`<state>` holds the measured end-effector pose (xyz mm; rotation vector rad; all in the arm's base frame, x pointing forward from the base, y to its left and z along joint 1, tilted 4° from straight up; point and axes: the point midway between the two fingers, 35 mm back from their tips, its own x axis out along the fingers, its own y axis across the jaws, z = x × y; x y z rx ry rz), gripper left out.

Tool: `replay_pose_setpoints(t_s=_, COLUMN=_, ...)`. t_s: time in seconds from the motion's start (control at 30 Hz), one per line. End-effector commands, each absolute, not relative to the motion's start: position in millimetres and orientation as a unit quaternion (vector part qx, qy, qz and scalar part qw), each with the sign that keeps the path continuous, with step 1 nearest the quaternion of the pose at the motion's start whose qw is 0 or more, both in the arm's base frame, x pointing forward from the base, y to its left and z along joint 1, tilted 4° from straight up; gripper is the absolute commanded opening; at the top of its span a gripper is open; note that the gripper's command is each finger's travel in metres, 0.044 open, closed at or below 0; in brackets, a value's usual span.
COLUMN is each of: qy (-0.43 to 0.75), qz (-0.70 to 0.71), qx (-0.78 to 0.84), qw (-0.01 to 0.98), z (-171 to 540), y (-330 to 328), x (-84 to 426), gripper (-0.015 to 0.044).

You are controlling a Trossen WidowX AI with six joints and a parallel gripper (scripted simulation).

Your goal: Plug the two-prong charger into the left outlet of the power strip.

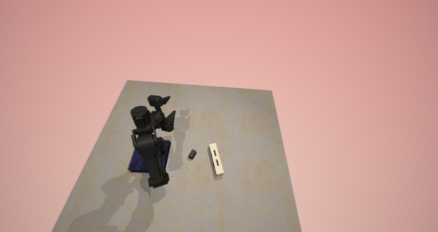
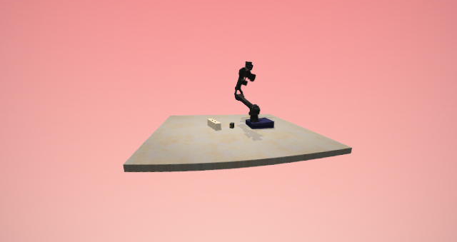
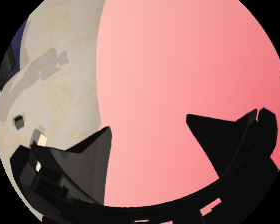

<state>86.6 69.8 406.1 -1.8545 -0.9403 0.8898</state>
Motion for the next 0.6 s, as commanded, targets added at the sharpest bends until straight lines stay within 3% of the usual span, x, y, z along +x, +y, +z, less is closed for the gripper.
replay_pose_setpoints(t_s=0.0, qy=-0.375, qz=0.356, qx=-0.742, qw=0.426, z=406, y=70, x=86, gripper=0.0426)
replay_pose_setpoints(t_s=0.57, qy=-0.282, qz=0.367, qx=-0.774, qw=0.432, z=384, y=98, x=87, gripper=0.0440)
